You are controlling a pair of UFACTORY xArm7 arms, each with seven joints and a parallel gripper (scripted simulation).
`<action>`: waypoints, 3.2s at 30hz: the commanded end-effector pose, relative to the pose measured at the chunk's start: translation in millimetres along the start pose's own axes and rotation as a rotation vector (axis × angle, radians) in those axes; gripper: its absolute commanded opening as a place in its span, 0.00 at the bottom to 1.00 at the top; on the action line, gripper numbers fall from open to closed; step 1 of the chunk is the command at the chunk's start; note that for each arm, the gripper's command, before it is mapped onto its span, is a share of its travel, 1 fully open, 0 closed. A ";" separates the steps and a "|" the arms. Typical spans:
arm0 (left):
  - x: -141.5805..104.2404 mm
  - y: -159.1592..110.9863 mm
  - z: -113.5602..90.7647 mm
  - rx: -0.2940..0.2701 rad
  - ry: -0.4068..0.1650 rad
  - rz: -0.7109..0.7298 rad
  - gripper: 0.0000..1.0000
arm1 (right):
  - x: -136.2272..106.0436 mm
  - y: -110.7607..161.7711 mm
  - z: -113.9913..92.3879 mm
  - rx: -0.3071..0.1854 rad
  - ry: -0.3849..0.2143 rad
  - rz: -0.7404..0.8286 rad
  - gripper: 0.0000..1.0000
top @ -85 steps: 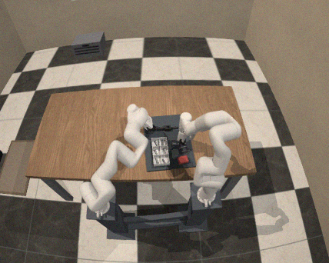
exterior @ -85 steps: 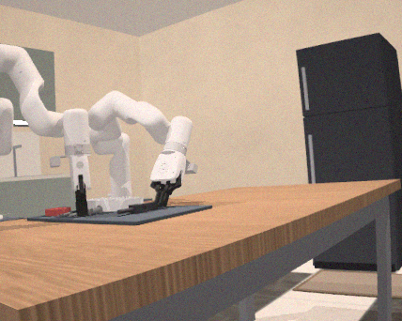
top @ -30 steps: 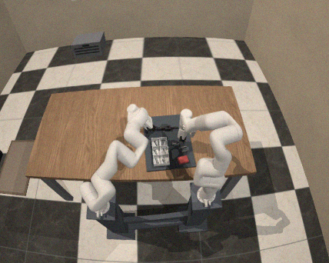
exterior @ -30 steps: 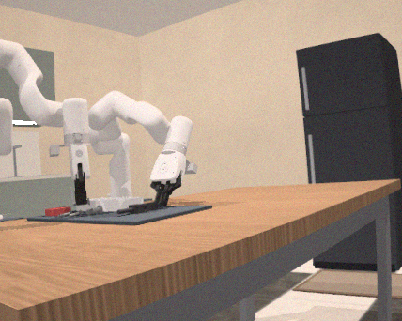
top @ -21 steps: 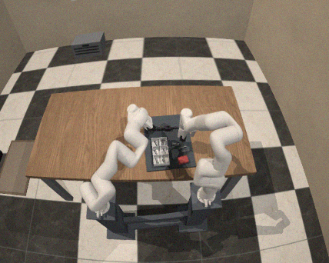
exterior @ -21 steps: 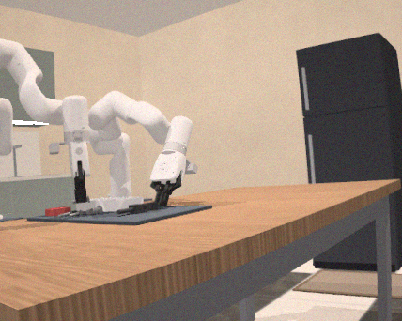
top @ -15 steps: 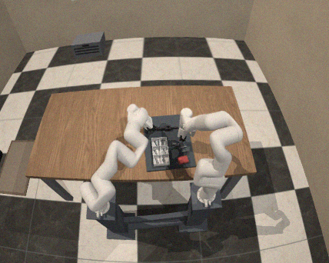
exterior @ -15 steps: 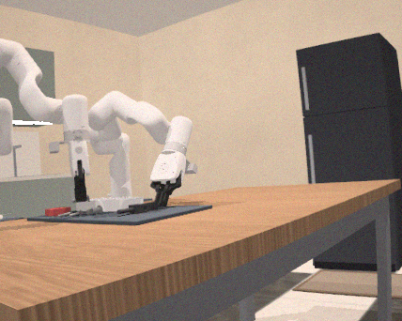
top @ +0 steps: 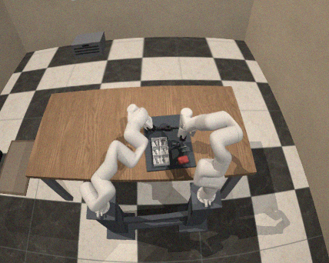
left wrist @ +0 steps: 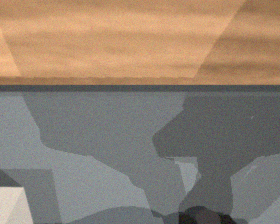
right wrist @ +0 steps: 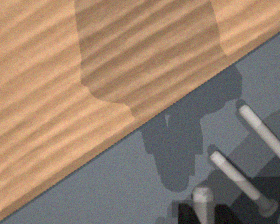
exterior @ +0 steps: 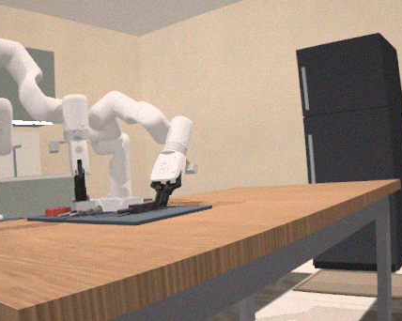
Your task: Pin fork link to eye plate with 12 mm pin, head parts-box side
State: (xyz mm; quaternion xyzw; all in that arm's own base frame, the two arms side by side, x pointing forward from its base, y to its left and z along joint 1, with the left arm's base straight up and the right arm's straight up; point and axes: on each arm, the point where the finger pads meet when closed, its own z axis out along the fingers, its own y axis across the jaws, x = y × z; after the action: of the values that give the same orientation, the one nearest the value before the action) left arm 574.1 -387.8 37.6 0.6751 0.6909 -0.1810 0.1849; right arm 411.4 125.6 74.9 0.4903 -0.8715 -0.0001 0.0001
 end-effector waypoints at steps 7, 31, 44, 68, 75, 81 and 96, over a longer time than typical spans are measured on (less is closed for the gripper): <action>-1.7 1.2 -2.0 -0.003 -0.002 0.002 0.00 | -1.2 -1.2 -1.6 0.003 -0.003 -0.001 0.00; -1.7 1.2 -2.0 -0.003 -0.002 0.002 0.00 | -11.7 -1.1 -1.4 0.004 -0.003 -0.163 0.00; -1.7 1.2 -2.0 -0.003 -0.002 0.002 0.00 | -26.2 -2.1 -1.5 0.004 -0.002 -0.397 0.00; -1.7 1.2 -2.0 -0.003 -0.002 0.002 0.00 | -69.2 -5.0 -1.6 0.005 -0.001 -1.093 0.00; -1.7 1.2 -2.0 -0.003 -0.002 0.002 0.00 | -79.9 -5.7 -1.7 0.006 -0.001 -1.266 0.00; -1.7 1.2 -2.0 -0.003 -0.002 0.002 0.00 | -92.3 -6.5 -1.7 0.006 0.000 -1.466 0.00; -1.7 1.2 -2.0 -0.003 -0.002 0.002 0.00 | -115.2 -8.0 -1.8 0.006 0.001 -1.838 0.00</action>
State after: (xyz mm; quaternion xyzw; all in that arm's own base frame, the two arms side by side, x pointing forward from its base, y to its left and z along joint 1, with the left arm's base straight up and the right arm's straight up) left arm 574.1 -387.8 37.6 0.6751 0.6909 -0.1810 0.1849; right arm 471.8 212.1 74.9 0.9779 -0.2089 0.0060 0.0006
